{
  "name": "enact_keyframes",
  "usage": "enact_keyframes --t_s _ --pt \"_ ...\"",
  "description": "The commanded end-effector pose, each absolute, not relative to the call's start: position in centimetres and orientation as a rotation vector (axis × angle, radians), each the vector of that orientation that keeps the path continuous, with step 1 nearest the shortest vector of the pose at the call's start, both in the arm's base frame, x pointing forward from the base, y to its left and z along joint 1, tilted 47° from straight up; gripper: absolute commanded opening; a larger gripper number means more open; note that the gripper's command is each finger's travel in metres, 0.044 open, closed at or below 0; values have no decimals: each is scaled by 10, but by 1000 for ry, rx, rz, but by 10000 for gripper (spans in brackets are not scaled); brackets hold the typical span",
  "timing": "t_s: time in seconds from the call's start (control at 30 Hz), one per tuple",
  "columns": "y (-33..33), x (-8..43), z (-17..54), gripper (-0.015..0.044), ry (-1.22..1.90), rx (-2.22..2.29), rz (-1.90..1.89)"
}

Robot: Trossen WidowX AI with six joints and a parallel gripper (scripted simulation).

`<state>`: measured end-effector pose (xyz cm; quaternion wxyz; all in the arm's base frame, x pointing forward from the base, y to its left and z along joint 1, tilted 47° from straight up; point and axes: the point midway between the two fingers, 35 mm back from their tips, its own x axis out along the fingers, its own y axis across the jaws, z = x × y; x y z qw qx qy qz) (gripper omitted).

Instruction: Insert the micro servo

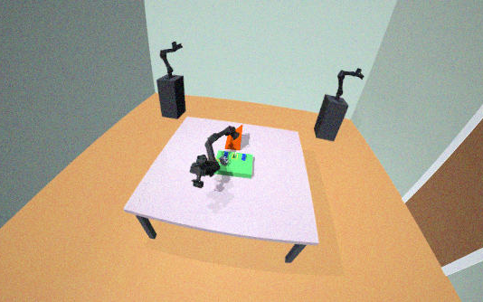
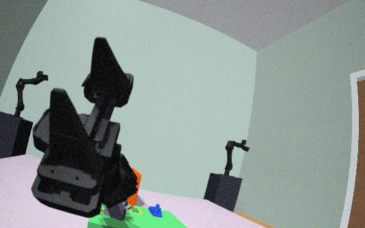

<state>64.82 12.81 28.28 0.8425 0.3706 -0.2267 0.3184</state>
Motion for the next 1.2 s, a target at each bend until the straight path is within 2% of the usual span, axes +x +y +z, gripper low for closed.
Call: enact_keyframes --t_s 0.0,0.03,0.67,1.17 --pt "128 649 283 426 -477 782 670" --pt "129 649 282 440 -472 781 664" --pt "145 668 244 440 -213 651 409" --pt "156 659 198 440 55 458 227"
